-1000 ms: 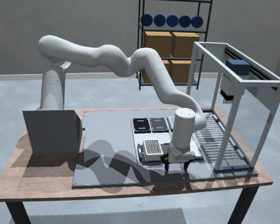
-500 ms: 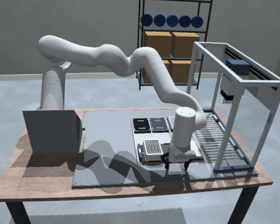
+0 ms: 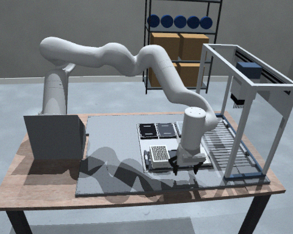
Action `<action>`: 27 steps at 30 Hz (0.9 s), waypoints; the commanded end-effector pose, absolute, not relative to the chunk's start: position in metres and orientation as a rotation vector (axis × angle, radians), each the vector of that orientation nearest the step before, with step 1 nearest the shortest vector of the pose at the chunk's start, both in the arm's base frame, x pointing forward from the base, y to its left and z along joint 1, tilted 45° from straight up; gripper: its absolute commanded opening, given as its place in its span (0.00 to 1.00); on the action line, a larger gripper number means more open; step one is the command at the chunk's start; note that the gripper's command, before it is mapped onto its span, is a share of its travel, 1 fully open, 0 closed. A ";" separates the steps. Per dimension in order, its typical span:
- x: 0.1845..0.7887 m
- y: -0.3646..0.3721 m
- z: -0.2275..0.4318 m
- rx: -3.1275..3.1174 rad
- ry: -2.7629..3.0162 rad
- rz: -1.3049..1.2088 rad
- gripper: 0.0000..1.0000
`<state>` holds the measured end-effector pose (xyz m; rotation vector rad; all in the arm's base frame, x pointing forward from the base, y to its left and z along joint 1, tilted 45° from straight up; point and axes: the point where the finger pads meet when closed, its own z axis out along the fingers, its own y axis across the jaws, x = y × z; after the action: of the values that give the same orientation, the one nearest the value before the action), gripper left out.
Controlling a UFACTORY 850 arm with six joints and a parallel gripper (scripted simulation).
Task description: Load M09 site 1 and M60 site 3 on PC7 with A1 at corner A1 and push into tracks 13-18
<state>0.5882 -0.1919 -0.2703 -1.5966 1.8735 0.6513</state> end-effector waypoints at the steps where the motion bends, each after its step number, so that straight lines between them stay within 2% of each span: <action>1: 0.588 -0.198 -0.264 -1.597 1.874 0.648 1.00; 27: 0.584 -0.223 -0.238 -1.597 1.874 0.648 1.00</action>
<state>0.5833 -0.2186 -0.2429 -1.5966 1.8735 0.6520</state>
